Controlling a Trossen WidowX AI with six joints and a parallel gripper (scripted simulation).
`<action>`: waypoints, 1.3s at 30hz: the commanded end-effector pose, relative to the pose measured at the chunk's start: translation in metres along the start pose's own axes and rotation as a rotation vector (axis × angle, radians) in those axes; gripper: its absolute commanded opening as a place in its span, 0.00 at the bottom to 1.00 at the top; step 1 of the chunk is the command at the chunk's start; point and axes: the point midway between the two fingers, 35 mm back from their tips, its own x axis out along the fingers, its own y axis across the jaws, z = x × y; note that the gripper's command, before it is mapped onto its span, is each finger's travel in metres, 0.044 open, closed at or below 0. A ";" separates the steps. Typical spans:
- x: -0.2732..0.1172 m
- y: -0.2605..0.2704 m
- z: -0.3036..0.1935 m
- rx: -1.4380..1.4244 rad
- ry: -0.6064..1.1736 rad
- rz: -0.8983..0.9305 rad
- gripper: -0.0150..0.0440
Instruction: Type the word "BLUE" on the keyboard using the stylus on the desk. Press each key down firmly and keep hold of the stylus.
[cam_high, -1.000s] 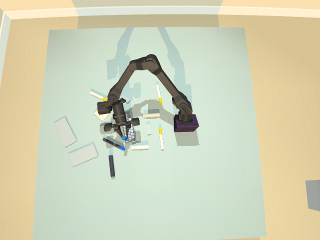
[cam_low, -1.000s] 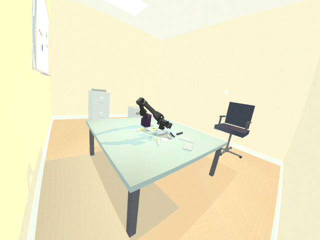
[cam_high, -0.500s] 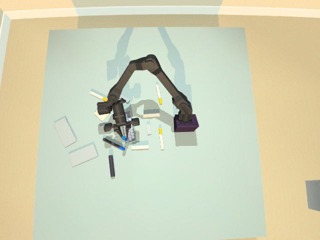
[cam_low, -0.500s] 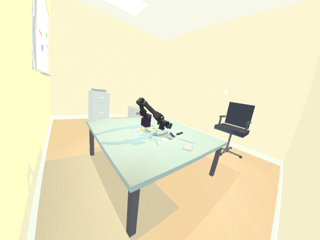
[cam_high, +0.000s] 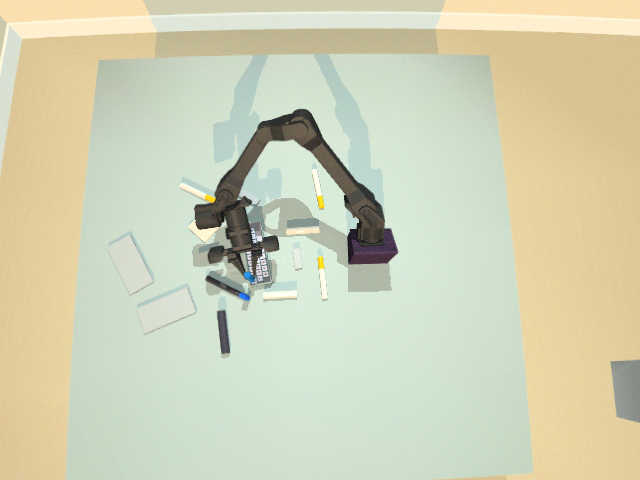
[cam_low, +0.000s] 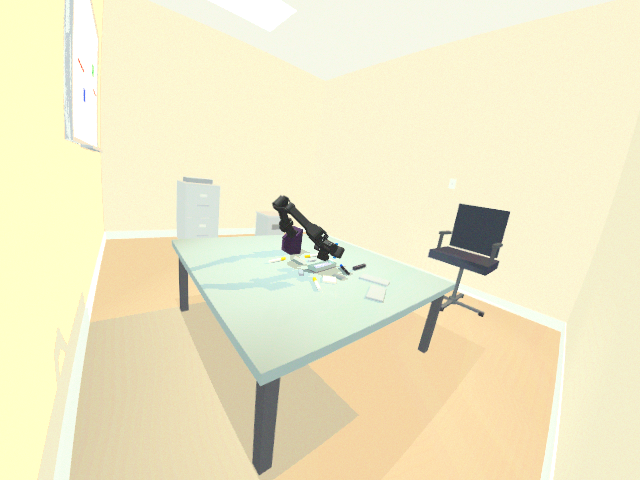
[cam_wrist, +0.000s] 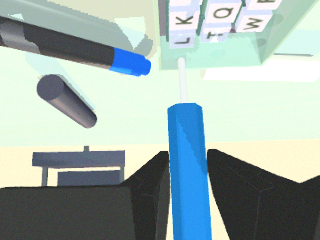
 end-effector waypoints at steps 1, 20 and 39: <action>0.001 0.000 0.003 -0.005 -0.003 0.001 0.39; 0.005 0.000 0.009 -0.005 -0.004 0.001 0.39; 0.006 0.000 0.012 -0.005 -0.004 0.001 0.39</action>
